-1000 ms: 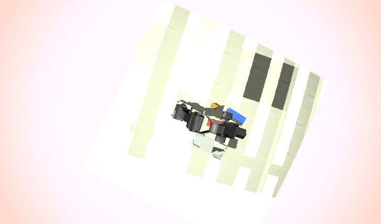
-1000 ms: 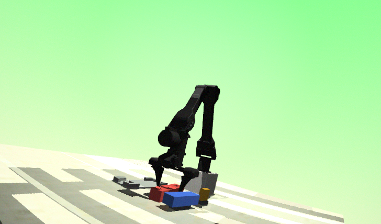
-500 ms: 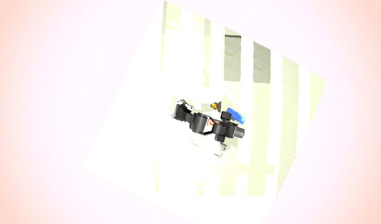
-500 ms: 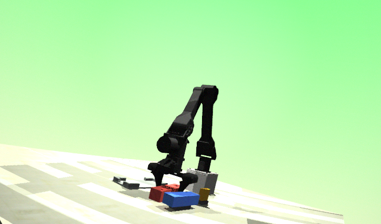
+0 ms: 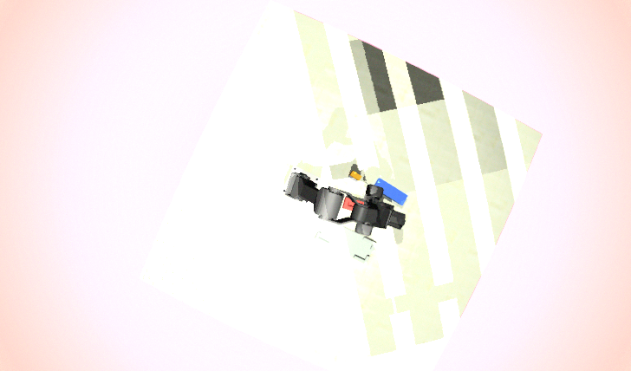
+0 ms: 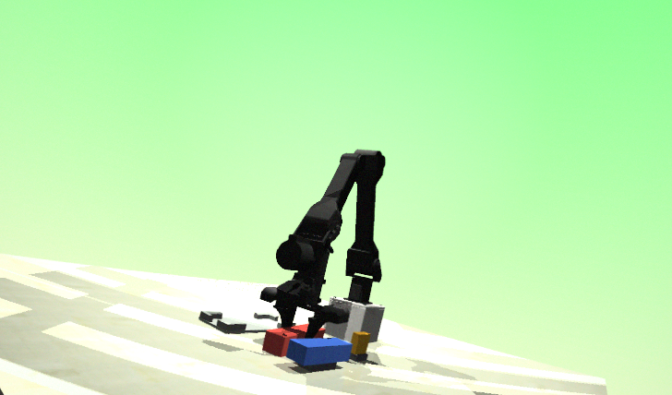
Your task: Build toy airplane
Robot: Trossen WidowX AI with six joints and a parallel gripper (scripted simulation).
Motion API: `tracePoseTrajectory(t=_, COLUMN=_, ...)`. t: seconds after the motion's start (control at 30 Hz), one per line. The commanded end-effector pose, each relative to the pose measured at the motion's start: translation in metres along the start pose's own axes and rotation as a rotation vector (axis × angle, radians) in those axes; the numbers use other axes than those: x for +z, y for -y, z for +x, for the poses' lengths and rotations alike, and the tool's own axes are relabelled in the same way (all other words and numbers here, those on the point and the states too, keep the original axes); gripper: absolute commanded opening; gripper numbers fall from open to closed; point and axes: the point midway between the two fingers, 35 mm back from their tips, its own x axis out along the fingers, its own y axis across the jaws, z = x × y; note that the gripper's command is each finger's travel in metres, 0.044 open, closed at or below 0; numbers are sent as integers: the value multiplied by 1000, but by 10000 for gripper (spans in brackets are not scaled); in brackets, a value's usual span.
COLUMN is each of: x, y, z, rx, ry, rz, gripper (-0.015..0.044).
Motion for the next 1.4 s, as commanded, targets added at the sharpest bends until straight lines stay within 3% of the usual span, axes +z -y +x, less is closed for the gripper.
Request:
tracePoseTrajectory(t=0.0, x=1, y=0, z=-2, rx=1, ry=2, rz=-3, gripper=78)
tracePoseTrajectory(t=0.1, x=3, y=0, z=-10, rx=1, ry=2, rz=-3, gripper=0)
tracePoseTrajectory(t=1.37, x=3, y=0, z=-123, rx=1, ry=3, rz=-4, gripper=0)
